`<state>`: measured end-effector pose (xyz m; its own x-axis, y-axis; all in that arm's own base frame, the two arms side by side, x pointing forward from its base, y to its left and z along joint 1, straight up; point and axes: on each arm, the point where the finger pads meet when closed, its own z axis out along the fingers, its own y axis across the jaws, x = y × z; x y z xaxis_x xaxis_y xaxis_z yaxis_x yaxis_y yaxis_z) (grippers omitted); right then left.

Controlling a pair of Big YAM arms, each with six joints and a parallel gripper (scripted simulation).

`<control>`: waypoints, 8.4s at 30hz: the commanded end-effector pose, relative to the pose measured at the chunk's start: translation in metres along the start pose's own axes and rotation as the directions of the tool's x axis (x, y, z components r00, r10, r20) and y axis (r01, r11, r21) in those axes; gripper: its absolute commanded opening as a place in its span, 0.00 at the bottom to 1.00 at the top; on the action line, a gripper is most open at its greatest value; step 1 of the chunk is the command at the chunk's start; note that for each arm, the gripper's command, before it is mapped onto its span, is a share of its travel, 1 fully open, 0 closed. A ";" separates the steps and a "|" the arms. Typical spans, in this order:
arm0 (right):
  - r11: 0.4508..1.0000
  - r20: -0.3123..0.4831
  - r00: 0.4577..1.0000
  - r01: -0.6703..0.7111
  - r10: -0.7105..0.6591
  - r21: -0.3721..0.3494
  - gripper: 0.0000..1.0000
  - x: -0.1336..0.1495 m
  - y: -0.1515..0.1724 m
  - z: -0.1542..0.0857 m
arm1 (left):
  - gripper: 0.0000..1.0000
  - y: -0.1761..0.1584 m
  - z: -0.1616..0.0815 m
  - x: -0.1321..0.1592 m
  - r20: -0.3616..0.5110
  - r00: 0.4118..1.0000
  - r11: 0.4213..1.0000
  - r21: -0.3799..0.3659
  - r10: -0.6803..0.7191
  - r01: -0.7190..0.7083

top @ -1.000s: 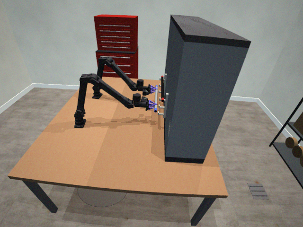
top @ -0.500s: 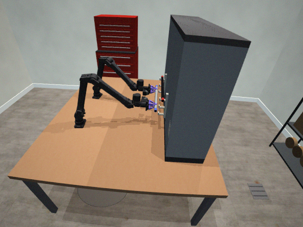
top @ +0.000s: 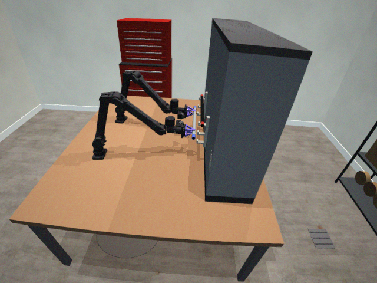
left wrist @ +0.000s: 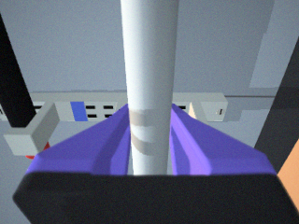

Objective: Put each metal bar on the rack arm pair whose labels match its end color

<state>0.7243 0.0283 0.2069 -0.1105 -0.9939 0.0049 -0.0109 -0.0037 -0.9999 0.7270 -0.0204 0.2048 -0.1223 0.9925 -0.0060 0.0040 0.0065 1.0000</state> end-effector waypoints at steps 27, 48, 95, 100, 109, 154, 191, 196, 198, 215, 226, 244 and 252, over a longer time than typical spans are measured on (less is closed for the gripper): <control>0.998 -0.007 1.000 -0.021 0.022 0.055 0.00 0.001 -0.011 -0.002 | 0.00 0.018 0.008 0.016 -0.021 1.000 0.998 -0.061 -0.010 0.009; 0.998 -0.007 1.000 -0.021 0.022 0.055 0.00 0.000 -0.002 -0.008 | 0.00 0.017 -0.002 0.016 -0.021 1.000 0.998 -0.061 -0.010 0.009; 0.998 -0.007 1.000 -0.021 0.022 0.055 0.00 0.008 -0.023 -0.076 | 0.00 0.038 -0.071 0.007 -0.021 1.000 0.998 -0.061 -0.010 0.009; 0.998 -0.007 1.000 -0.021 0.022 0.055 0.00 0.009 -0.024 -0.084 | 0.00 0.038 -0.079 0.006 -0.021 1.000 0.998 -0.061 -0.010 0.009; 0.998 -0.007 1.000 -0.021 0.022 0.055 0.00 0.011 -0.025 -0.098 | 0.00 0.039 -0.093 0.005 -0.021 1.000 0.998 -0.061 -0.010 0.009; 0.998 -0.007 1.000 -0.021 0.022 0.055 0.00 0.010 -0.020 -0.164 | 0.00 0.031 -0.159 0.005 -0.021 1.000 0.998 -0.061 -0.010 0.009; 0.998 -0.007 1.000 -0.021 0.022 0.055 0.00 0.010 -0.016 -0.198 | 0.00 0.025 -0.192 0.004 -0.021 1.000 0.998 -0.061 -0.010 0.009; 0.998 -0.007 1.000 -0.021 0.022 0.055 0.00 0.010 -0.015 -0.198 | 0.00 0.025 -0.193 0.004 -0.021 1.000 0.998 -0.061 -0.010 0.009; 0.998 -0.007 1.000 -0.021 0.022 0.055 0.00 0.010 -0.015 -0.198 | 0.00 0.024 -0.193 0.004 -0.021 1.000 0.998 -0.061 -0.010 0.009; 0.998 -0.007 1.000 -0.021 0.022 0.055 0.00 0.010 -0.012 -0.202 | 0.00 0.021 -0.197 0.004 -0.021 1.000 0.998 -0.061 -0.010 0.009; 0.998 -0.007 1.000 -0.021 0.022 0.055 0.00 0.010 -0.011 -0.203 | 0.00 0.019 -0.198 0.004 -0.021 1.000 0.998 -0.061 -0.010 0.009; 0.998 -0.007 1.000 -0.021 0.022 0.055 0.00 0.010 -0.010 -0.203 | 0.00 0.018 -0.198 0.004 -0.021 1.000 0.998 -0.061 -0.010 0.009; 0.998 -0.007 1.000 -0.021 0.022 0.055 0.00 0.010 -0.010 -0.203 | 0.00 0.017 -0.198 0.004 -0.021 1.000 0.998 -0.061 -0.010 0.009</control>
<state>0.5261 0.0499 0.2024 -0.0922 -0.9957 -0.0022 -0.0024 0.0024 -1.0000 0.5284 -0.0469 0.2034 -0.1209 0.9927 0.0006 -0.0003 -0.0006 1.0000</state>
